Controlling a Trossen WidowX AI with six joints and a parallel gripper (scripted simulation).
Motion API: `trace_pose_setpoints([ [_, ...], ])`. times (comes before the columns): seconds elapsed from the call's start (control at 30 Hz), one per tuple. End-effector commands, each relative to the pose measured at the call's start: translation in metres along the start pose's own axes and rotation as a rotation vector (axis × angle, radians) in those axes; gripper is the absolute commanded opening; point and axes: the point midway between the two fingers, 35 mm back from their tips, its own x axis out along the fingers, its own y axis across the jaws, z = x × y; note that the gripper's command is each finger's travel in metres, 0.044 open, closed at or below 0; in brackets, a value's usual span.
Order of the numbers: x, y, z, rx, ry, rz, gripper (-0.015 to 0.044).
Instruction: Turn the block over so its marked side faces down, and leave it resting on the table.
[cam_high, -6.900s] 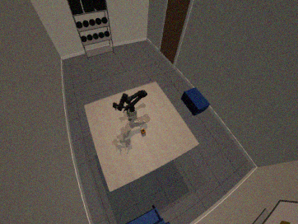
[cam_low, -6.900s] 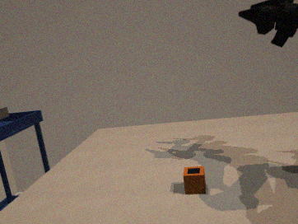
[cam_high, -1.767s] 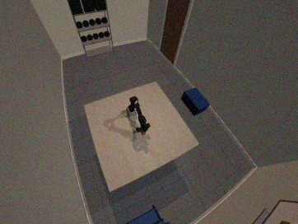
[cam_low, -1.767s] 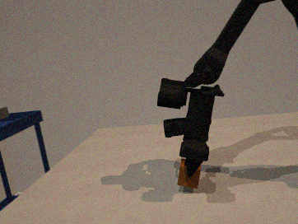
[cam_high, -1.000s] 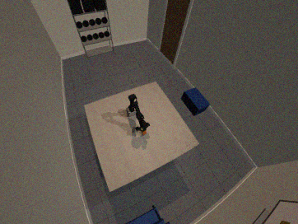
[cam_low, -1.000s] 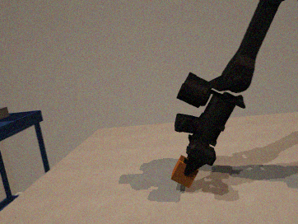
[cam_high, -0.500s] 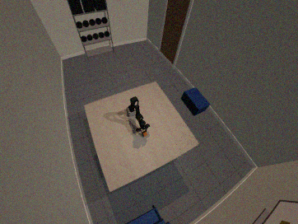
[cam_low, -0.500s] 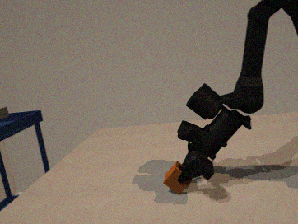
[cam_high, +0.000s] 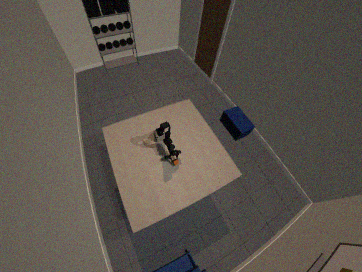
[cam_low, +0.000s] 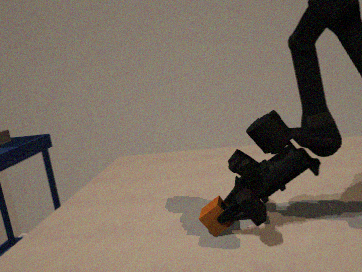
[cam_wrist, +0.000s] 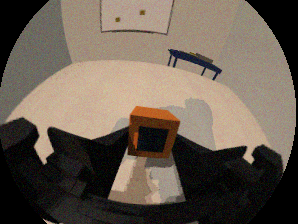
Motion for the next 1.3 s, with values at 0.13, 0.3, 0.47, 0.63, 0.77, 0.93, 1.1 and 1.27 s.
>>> trace_pose_setpoints([
  [0.13,-0.0112,-0.0018,-0.0067,-0.004,-0.074,-0.006,0.0000],
  [0.3,-0.0132,-0.0019,-0.0050,-0.004,-0.103,-0.006,0.0000],
  [0.47,-0.0137,-0.0019,-0.0045,-0.004,-0.110,-0.006,0.0000],
  [0.63,-0.0137,-0.0019,-0.0045,-0.004,-0.110,-0.006,0.0000],
  [0.77,-0.0137,-0.0019,-0.0045,-0.004,-0.110,-0.006,0.0026],
  [0.93,-0.0137,-0.0019,-0.0045,-0.004,-0.110,-0.006,0.0157],
  [1.1,-0.0137,-0.0019,-0.0045,-0.004,-0.110,-0.006,0.0289],
  [1.27,-0.0137,-0.0019,-0.0045,-0.004,-0.110,-0.006,0.0420],
])
